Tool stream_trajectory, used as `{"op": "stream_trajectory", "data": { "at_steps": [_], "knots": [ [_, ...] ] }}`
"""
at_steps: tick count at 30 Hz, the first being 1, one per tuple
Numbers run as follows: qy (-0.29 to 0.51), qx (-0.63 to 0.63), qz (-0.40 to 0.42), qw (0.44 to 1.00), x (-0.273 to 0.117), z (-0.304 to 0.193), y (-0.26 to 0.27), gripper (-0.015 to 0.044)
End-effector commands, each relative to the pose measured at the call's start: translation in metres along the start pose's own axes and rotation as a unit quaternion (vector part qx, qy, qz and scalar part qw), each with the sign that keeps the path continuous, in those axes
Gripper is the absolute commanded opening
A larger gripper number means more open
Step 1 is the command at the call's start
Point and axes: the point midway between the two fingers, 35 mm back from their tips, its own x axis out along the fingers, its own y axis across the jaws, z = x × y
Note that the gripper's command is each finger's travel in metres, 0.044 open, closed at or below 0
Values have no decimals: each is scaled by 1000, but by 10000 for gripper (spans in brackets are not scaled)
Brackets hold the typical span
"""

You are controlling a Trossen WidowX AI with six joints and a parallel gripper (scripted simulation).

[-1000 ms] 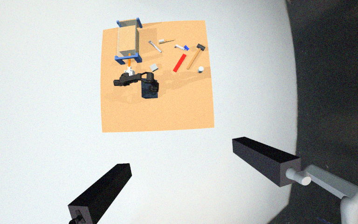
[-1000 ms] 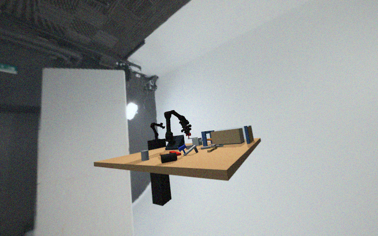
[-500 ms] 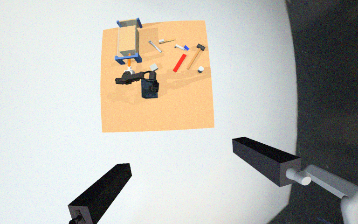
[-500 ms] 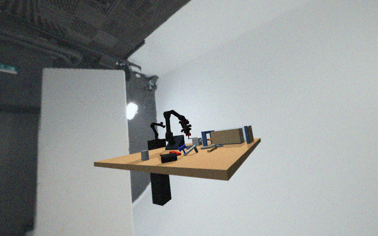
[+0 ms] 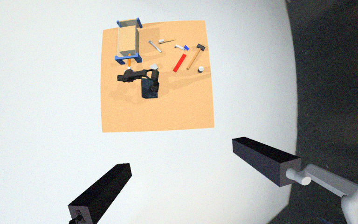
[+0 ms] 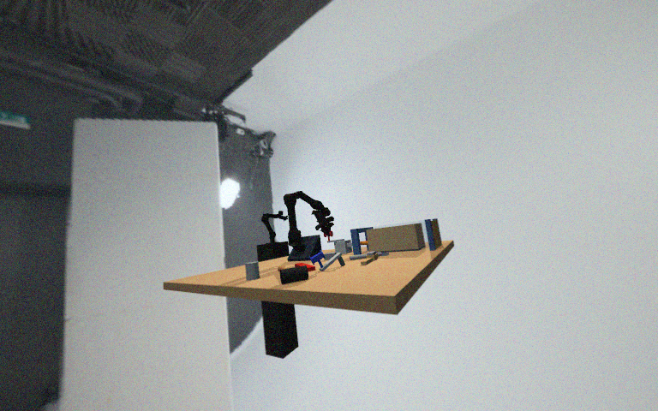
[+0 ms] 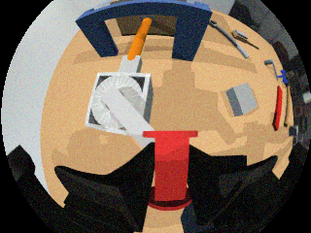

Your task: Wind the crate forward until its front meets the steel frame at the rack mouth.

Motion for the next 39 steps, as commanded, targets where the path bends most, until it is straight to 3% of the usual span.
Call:
{"op": "stream_trajectory", "data": {
  "at_steps": [1, 39],
  "knots": [
    [-10, 1, -13, 1000, 7, 9, -9, 0],
    [-11, 2, -14, 1000, 29, 61, -29, 0]
  ]
}}
